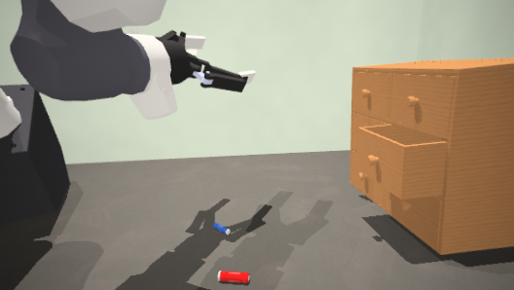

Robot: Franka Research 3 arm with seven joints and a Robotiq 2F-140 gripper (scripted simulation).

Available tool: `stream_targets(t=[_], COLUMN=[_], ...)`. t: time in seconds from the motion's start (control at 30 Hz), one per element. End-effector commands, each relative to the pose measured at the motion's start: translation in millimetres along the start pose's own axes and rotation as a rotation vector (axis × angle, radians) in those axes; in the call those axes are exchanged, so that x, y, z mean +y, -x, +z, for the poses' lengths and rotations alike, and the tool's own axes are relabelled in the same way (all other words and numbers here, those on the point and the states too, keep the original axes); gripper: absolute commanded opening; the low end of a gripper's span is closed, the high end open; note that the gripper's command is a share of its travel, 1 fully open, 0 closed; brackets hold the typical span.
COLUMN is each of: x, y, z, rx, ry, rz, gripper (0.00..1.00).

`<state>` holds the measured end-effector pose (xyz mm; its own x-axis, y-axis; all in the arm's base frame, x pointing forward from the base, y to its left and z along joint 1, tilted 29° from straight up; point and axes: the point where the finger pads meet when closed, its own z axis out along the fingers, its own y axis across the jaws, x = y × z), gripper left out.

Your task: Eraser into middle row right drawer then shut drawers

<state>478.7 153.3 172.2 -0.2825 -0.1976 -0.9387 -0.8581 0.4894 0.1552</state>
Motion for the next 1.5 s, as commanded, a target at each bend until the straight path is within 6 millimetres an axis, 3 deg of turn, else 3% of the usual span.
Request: stream_targets(t=[0.0,0.47,1.47], x=[7,33,58], y=[-5,-24,-64], z=[1,2,-20], rx=[0.038,0.189,0.539], ry=[0.035,0.142,0.221], rz=[0.103,0.201,0.356], gripper=[1.00,1.00,1.00])
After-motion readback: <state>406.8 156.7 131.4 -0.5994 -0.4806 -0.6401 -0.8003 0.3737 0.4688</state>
